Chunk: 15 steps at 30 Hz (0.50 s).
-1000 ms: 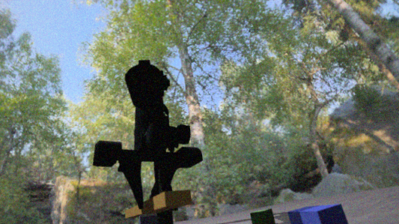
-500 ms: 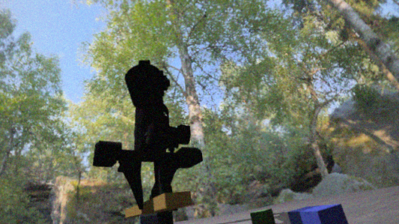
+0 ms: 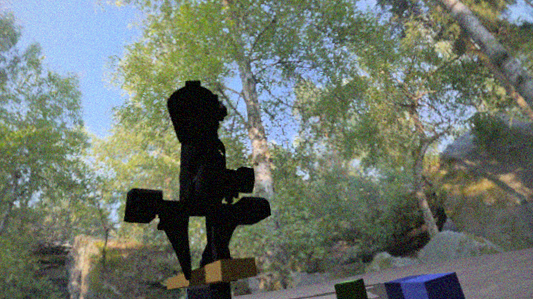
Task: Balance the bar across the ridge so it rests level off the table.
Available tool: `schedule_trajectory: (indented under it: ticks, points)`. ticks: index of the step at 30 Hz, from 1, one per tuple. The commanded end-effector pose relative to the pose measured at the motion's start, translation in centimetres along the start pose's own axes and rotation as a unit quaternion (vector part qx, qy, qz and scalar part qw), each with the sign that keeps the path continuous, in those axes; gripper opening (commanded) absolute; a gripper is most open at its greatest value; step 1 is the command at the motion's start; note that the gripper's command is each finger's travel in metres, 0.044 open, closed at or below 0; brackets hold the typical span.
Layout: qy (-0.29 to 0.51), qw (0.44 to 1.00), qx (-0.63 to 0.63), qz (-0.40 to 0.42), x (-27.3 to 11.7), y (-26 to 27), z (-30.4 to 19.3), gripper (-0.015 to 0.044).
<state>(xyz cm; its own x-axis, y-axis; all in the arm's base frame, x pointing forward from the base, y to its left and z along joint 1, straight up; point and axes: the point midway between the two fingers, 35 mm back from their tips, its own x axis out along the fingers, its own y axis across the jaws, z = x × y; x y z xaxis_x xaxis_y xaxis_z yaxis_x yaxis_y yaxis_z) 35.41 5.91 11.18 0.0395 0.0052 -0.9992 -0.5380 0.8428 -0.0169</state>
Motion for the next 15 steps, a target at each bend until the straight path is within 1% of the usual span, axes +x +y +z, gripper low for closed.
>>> schedule_trajectory:
  ticks: [1,15]
  points:
    - [0.001,1.000,0.000,0.001,0.35,0.04,-0.01,0.0000]
    - [0.001,1.000,0.000,0.001,0.04,0.04,0.01,0.0000]
